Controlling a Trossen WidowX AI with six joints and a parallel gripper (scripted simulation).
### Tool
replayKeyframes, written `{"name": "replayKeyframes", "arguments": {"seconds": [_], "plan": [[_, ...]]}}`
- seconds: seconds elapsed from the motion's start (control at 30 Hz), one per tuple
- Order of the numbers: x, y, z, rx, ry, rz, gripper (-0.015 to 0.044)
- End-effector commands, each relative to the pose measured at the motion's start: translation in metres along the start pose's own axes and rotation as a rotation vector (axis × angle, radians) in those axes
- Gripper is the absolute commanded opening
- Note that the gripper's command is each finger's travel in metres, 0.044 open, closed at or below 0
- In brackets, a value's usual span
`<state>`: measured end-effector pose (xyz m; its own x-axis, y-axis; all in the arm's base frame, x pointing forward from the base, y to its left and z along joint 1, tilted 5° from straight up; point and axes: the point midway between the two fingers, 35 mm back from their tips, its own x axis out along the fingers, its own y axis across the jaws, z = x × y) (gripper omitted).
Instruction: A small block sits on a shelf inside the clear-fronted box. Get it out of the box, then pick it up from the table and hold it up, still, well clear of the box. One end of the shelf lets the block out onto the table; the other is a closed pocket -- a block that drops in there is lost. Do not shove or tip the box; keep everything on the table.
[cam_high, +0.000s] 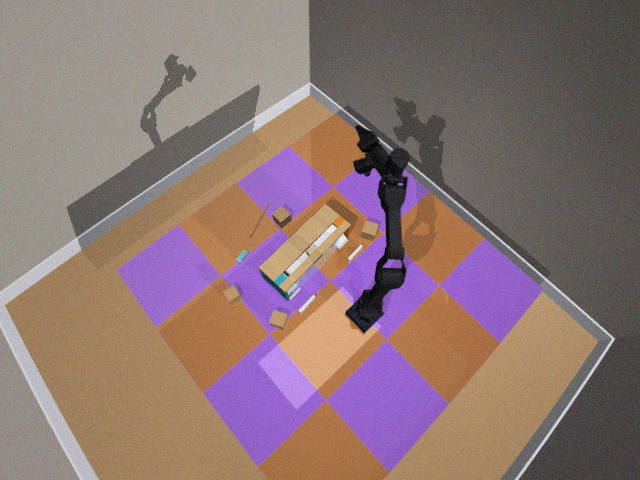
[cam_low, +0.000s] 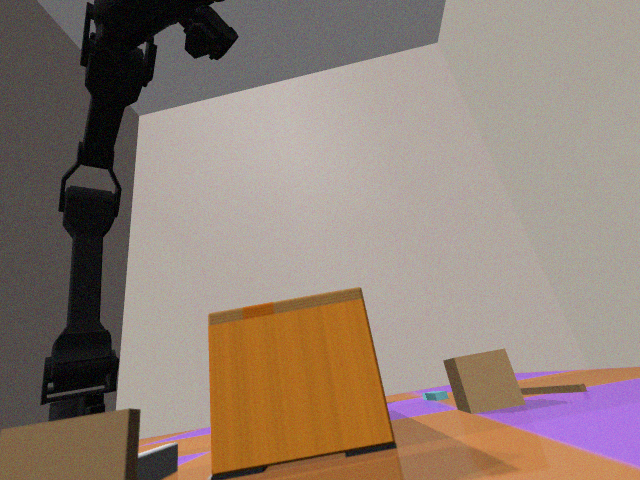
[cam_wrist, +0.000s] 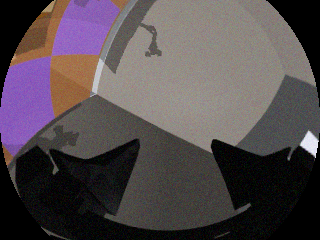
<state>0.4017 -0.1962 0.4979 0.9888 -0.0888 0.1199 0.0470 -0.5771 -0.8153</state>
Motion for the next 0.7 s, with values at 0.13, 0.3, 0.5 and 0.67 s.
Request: {"name": "replayKeyframes", "arguments": {"seconds": [0.13,0.3,0.5,0.67], "plan": [[0.024,0.023,0.081,0.225,-0.157,0.148,0.04],[0.027,0.047,0.157,0.385,-0.269,0.355,0.04],[0.002,0.073,0.258,0.49,-0.396,0.675,0.04],[-0.045,0.089,0.331,0.466,-0.467,0.96,0.04]]}}
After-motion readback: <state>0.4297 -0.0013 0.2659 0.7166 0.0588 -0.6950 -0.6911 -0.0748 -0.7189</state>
